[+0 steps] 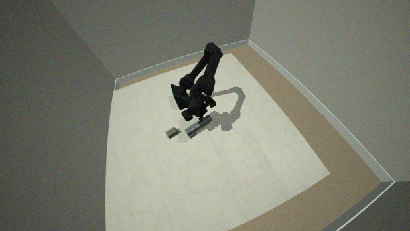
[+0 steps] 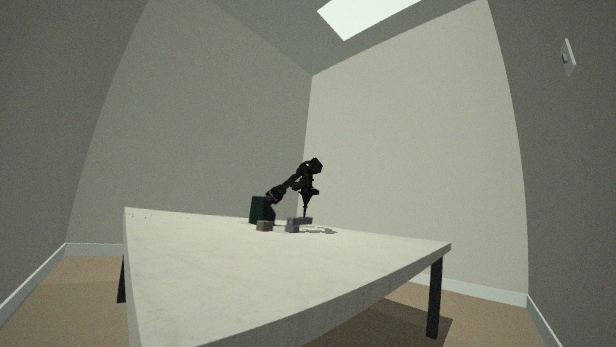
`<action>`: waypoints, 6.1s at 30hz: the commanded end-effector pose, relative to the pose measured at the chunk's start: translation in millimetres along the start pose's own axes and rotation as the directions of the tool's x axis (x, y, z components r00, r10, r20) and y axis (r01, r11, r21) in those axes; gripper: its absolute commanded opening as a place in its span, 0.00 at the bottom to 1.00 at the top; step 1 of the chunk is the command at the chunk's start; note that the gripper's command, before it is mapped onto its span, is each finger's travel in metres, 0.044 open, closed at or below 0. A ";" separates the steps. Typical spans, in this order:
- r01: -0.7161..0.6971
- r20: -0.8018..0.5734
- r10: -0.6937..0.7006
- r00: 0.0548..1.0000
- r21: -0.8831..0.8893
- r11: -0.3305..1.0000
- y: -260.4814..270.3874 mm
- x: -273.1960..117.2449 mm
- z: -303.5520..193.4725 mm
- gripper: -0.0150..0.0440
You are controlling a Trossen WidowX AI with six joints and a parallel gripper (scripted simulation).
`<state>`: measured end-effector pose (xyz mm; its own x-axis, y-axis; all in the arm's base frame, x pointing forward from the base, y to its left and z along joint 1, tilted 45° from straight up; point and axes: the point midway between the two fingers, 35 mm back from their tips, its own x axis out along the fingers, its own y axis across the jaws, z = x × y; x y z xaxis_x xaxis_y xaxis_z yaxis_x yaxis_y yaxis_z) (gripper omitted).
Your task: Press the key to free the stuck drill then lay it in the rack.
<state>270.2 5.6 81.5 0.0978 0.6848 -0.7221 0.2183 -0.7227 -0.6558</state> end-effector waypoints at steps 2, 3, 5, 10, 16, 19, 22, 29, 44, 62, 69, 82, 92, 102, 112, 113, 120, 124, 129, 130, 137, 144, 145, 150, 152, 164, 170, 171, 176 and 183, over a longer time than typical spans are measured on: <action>0.038 0.063 -0.038 0.997 0.000 0.999 -4.1 24.4 7.6 0.25; 0.038 0.063 -0.038 0.997 0.000 0.999 -4.1 24.6 7.6 0.25; 0.038 0.063 -0.038 0.997 0.000 0.999 -4.3 24.9 7.7 0.25; 0.038 0.063 -0.038 0.997 0.000 0.999 -4.5 25.7 7.7 0.25; 0.039 0.063 -0.038 0.997 0.000 0.999 -4.9 27.1 7.7 0.25; 0.039 0.063 -0.039 0.997 0.000 0.999 -5.1 27.9 7.7 0.25; 0.039 0.063 -0.039 0.997 0.000 0.999 -5.3 29.0 7.8 0.25; 0.033 0.064 -0.033 0.997 0.001 0.999 1.2 -20.9 -2.1 0.57; 0.052 0.055 -0.027 0.998 -0.514 0.856 21.7 -34.3 -8.0 1.00; 0.039 0.048 -0.021 0.999 -0.945 -0.326 72.2 -5.3 -10.9 1.00; 0.024 0.048 -0.021 0.999 -0.780 -0.626 84.7 3.5 -10.4 1.00; -0.004 0.047 -0.016 0.999 -0.250 -0.968 106.5 18.9 -8.4 1.00; -0.018 0.046 -0.007 0.999 0.240 -0.970 123.6 30.6 -5.9 1.00; -0.009 0.041 0.027 0.999 0.693 -0.721 139.4 39.7 -7.4 1.00; -0.049 0.052 0.000 0.999 0.946 -0.319 149.2 56.5 -2.0 1.00; -0.053 0.053 -0.005 0.999 0.960 -0.275 149.8 58.4 -1.1 1.00; -0.061 0.061 -0.032 0.998 0.998 0.004 153.3 68.2 3.7 1.00; -0.061 0.061 -0.032 0.998 0.998 0.006 153.3 68.2 3.8 1.00; -0.061 0.061 -0.032 0.998 0.998 0.006 153.3 68.2 3.8 1.00; -0.061 0.061 -0.032 0.998 0.998 0.006 153.3 68.2 3.8 1.00; -0.061 0.061 -0.032 0.998 0.998 0.006 153.3 68.2 3.8 1.00; -0.061 0.061 -0.032 0.998 0.998 0.006 153.3 68.2 3.8 1.00; -0.061 0.061 -0.032 0.998 0.998 0.006 153.3 68.2 3.8 1.00; -0.061 0.061 -0.032 0.998 0.998 0.006 152.9 69.8 3.7 1.00; -0.061 0.061 -0.032 0.998 0.998 0.006 152.3 72.2 3.7 1.00; -0.061 0.061 -0.031 0.998 0.998 0.005 146.7 91.3 4.2 1.00; -0.061 0.061 -0.032 0.998 0.998 0.005 143.5 100.7 4.9 1.00; -0.061 0.061 -0.032 0.998 0.998 0.005 143.0 102.2 5.1 1.00; -0.061 0.061 -0.033 0.998 0.998 0.005 140.2 109.9 5.9 1.00; -0.061 0.061 -0.035 0.998 0.998 0.005 136.9 118.1 7.1 1.00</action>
<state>305.1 -16.7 -93.5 0.0276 0.6997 -0.7139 -0.9733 -0.1440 -0.1788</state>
